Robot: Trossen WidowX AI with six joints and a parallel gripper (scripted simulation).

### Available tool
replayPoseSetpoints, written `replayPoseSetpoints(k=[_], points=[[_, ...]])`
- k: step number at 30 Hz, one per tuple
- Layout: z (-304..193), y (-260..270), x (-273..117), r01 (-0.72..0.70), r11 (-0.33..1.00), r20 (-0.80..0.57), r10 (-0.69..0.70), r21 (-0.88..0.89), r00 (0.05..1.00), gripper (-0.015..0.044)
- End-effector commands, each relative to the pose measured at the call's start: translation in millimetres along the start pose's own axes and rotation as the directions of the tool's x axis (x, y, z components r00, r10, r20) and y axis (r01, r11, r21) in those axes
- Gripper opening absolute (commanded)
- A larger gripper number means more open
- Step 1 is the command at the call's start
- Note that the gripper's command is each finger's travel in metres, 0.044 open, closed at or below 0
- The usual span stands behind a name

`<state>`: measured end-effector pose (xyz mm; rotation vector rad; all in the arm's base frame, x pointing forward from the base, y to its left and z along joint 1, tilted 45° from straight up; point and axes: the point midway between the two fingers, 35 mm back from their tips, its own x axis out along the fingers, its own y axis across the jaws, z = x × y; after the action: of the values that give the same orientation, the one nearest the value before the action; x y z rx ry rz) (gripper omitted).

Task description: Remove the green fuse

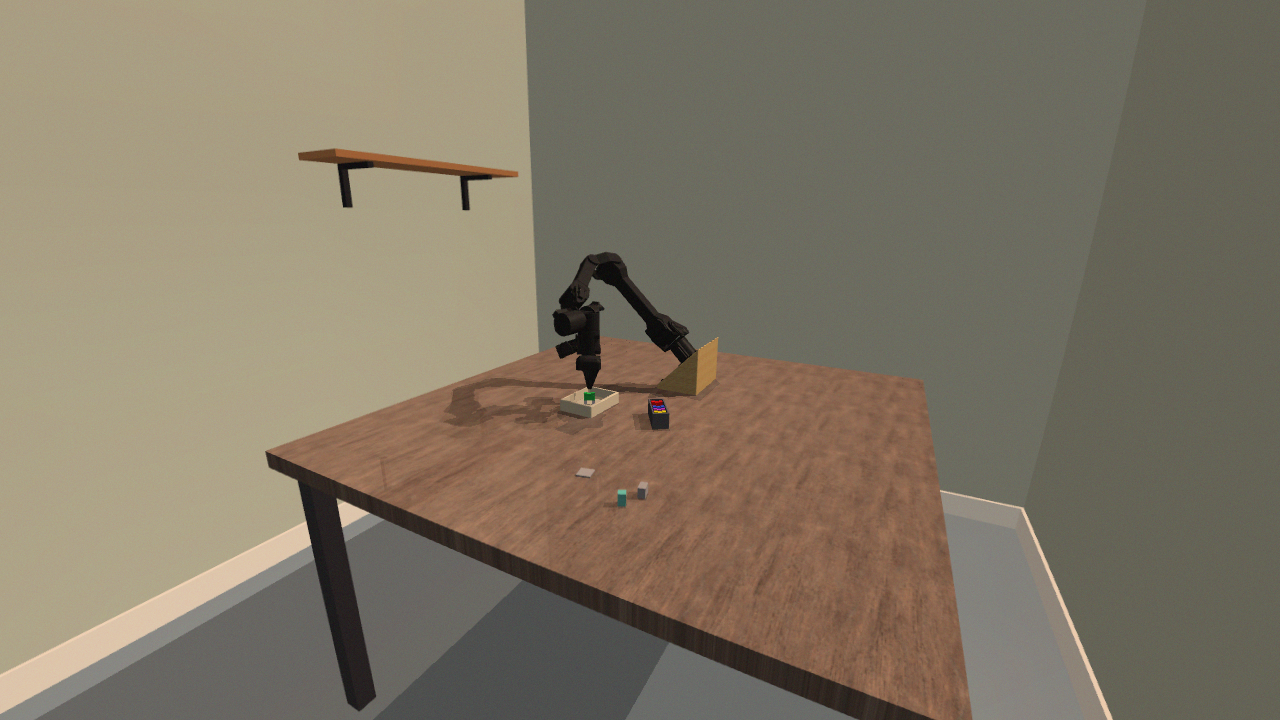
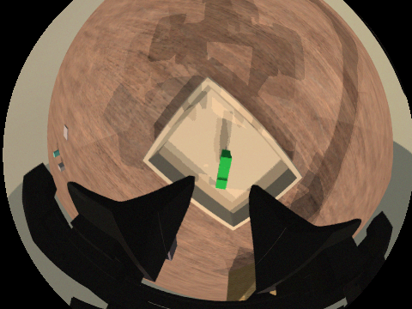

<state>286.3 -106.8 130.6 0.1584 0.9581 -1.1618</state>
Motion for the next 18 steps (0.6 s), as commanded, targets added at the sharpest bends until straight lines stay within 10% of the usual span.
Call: replayPoseSetpoints(k=[1, 18], points=[[-0.1, -0.3, 0.0, 0.001, 1.0, -0.001, -0.001, 0.001, 1.0, 0.0289], [-1.1, 0.0, -36.5, -0.001, 1.0, -0.005, 0.001, -0.004, 1.0, 0.033]])
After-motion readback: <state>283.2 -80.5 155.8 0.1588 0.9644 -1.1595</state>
